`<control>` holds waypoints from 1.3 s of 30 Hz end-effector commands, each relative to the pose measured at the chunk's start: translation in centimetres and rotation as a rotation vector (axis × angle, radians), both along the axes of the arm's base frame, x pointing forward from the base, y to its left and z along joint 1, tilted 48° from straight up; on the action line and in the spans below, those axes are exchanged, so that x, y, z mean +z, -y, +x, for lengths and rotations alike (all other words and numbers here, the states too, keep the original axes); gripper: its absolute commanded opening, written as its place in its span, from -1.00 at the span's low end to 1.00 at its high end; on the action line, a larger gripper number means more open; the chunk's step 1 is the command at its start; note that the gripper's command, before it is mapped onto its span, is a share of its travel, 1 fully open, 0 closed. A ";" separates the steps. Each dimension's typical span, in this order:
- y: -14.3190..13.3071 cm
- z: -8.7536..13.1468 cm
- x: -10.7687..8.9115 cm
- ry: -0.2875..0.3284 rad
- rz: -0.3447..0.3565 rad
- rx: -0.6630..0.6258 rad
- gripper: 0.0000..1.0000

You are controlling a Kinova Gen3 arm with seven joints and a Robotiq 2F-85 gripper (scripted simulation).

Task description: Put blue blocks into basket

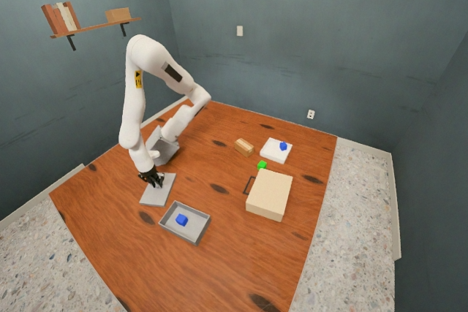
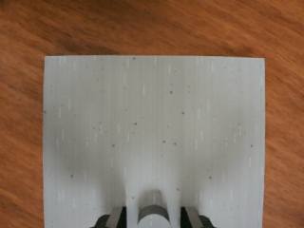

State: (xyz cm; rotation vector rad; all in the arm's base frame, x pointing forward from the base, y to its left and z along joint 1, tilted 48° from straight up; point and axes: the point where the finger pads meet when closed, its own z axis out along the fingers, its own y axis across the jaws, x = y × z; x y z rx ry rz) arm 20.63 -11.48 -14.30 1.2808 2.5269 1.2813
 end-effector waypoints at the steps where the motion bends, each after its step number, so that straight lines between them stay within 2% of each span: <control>1: 0.0 0.0 0.0 0.000 -0.003 -0.003 -0.21; 22: 0.5 -0.2 0.4 0.001 -0.005 -0.003 -0.21; 39: 3.9 -1.8 3.5 0.003 -0.010 -0.003 -0.21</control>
